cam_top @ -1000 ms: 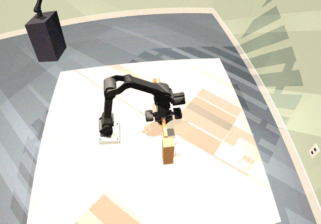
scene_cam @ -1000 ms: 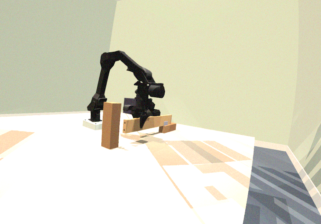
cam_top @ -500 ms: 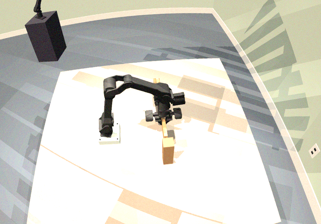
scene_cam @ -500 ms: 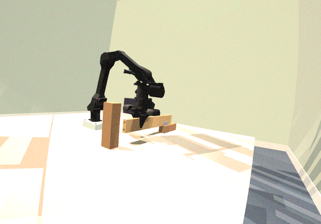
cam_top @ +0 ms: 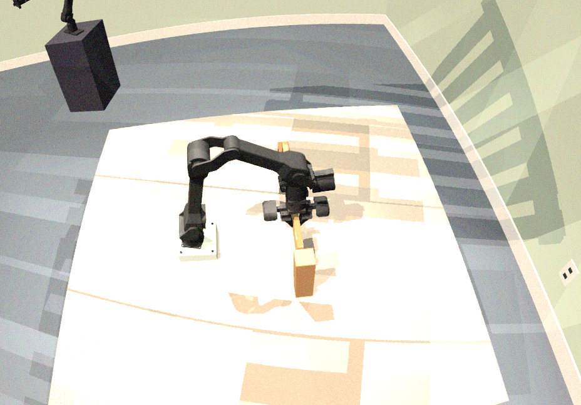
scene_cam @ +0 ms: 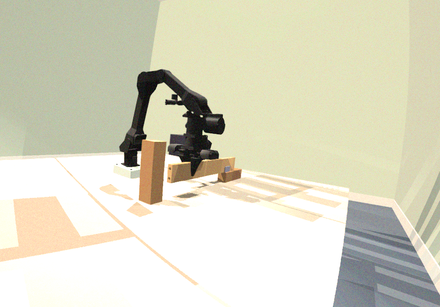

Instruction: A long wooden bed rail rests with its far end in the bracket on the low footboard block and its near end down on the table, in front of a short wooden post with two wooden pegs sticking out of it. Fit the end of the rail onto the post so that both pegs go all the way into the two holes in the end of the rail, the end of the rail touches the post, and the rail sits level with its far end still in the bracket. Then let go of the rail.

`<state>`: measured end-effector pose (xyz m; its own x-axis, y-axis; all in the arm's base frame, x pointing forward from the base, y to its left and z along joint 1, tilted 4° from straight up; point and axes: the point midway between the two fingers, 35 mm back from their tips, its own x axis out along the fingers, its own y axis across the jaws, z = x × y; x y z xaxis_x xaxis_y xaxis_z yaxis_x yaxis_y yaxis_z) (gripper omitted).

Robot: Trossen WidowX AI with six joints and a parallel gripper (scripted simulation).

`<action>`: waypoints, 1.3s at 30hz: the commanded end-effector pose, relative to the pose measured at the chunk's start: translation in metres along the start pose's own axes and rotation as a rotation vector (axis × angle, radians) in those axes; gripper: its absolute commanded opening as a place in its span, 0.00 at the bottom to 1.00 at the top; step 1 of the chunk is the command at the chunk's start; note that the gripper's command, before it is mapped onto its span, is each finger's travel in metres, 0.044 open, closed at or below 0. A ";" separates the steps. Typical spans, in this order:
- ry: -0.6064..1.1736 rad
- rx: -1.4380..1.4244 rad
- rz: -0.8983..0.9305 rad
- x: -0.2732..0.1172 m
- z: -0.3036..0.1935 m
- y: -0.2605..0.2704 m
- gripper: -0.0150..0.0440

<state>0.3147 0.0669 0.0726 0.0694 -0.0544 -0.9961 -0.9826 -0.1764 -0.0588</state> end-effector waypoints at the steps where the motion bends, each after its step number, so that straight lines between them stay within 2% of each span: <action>1: 0.003 -0.002 -0.003 0.000 -0.002 0.000 0.25; 39: 0.004 -0.002 -0.004 -0.004 -0.014 -0.001 0.25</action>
<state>0.3166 0.0548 0.0754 0.0678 -0.0586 -0.9960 -0.9827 -0.1762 -0.0566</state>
